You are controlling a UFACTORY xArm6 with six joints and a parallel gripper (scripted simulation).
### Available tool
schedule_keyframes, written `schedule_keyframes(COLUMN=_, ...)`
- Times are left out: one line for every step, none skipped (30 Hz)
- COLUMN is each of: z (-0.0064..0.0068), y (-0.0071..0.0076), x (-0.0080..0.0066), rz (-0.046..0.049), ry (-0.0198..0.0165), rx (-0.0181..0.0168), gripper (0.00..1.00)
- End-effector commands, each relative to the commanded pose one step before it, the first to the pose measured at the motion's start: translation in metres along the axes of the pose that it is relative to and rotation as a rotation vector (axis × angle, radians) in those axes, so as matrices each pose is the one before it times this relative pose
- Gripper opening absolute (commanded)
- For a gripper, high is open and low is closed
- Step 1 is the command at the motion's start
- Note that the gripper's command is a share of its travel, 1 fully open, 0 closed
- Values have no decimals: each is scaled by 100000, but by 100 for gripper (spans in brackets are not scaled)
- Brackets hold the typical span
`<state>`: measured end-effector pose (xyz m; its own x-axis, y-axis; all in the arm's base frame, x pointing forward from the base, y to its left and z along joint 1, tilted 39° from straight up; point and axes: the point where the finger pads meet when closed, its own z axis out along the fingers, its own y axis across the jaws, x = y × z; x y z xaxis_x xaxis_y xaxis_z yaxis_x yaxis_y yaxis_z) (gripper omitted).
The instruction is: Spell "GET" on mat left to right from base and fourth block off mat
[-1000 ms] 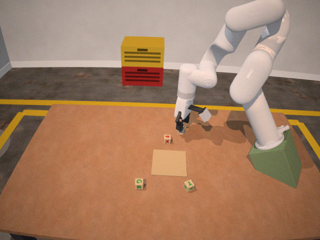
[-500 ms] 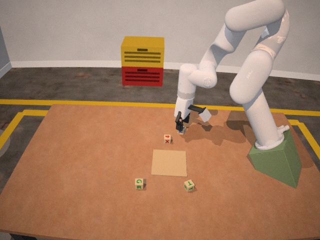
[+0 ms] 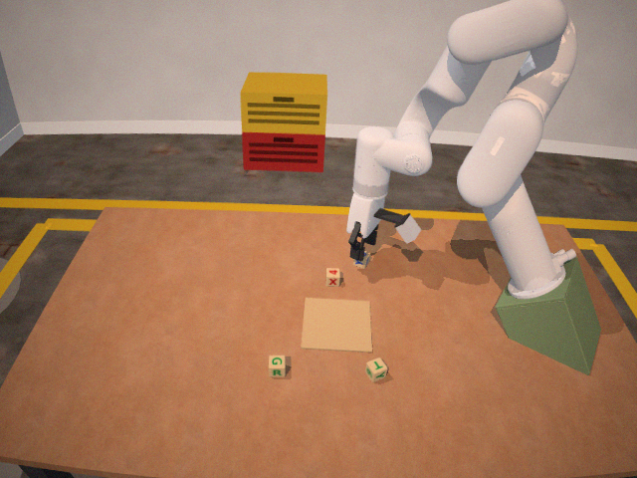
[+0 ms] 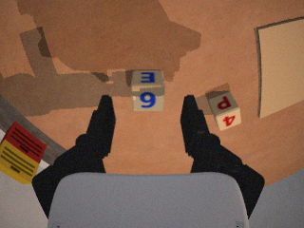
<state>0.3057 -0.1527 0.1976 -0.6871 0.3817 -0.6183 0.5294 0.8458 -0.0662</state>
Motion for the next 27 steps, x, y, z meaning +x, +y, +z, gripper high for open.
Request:
schedule_keyframes(z=-58, y=8, x=-115, rz=16, ry=-262, rx=-36, gripper=69)
schedule_keyframes(z=0, y=0, x=0, rz=0, ry=0, rx=0, gripper=69)
schedule_keyframes(z=0, y=0, x=0, rz=0, ry=0, rx=0, gripper=69)
schedule_keyframes(z=0, y=0, x=0, rz=0, ry=0, rx=0, gripper=69)
schedule_keyframes(z=1, y=0, x=0, rz=0, ry=0, rx=0, gripper=69)
schedule_keyframes(z=8, y=0, x=0, rz=0, ry=0, rx=1, gripper=69)
schedule_keyframes(z=21, y=0, x=0, rz=0, ry=-1, rx=2, gripper=69)
schedule_keyframes(z=39, y=-1, x=-1, rz=0, ry=-1, rx=3, gripper=69)
schedule_keyframes(z=59, y=-1, x=-1, rz=0, ry=-1, rx=4, gripper=69)
schedule_keyframes(z=82, y=0, x=-1, rz=0, ry=-1, rx=3, gripper=69)
schedule_keyframes(z=105, y=0, x=0, rz=0, ry=0, rx=-1, gripper=69)
schedule_keyframes(z=128, y=1, x=2, rz=0, ry=2, rx=-7, gripper=69)
schedule_keyframes(z=148, y=-1, x=-1, rz=0, ry=-2, rx=5, gripper=69)
schedule_keyframes(z=0, y=0, x=0, rz=0, ry=0, rx=0, gripper=69)
schedule_keyframes(z=0, y=0, x=0, rz=0, ry=0, rx=0, gripper=69)
schedule_keyframes(z=167, y=-1, x=-1, rz=0, ry=-1, rx=5, gripper=69)
schedule_keyframes(z=186, y=2, x=2, rz=0, ry=3, rx=-11, gripper=69)
schedule_keyframes(z=197, y=-2, x=-2, rz=0, ry=-3, rx=11, gripper=69)
schedule_keyframes(z=209, y=1, x=1, rz=0, ry=1, rx=-3, gripper=69)
schedule_keyframes(z=215, y=0, x=0, rz=0, ry=0, rx=0, gripper=69)
schedule_keyframes(z=217, y=-1, x=-1, rz=0, ry=-2, rx=5, gripper=69)
schedule_keyframes(z=217, y=2, x=2, rz=0, ry=3, rx=-10, gripper=69)
schedule_keyframes(z=211, y=-3, x=-3, rz=-1, ry=-5, rx=14, gripper=69)
schedule_keyframes(z=204, y=3, x=3, rz=0, ry=6, rx=-17, gripper=69)
schedule_keyframes(z=191, y=-3, x=-3, rz=-1, ry=-6, rx=17, gripper=69)
schedule_keyframes(z=177, y=0, x=0, rz=0, ry=0, rx=-1, gripper=69)
schedule_keyframes(z=160, y=4, x=4, rz=1, ry=7, rx=-19, gripper=69)
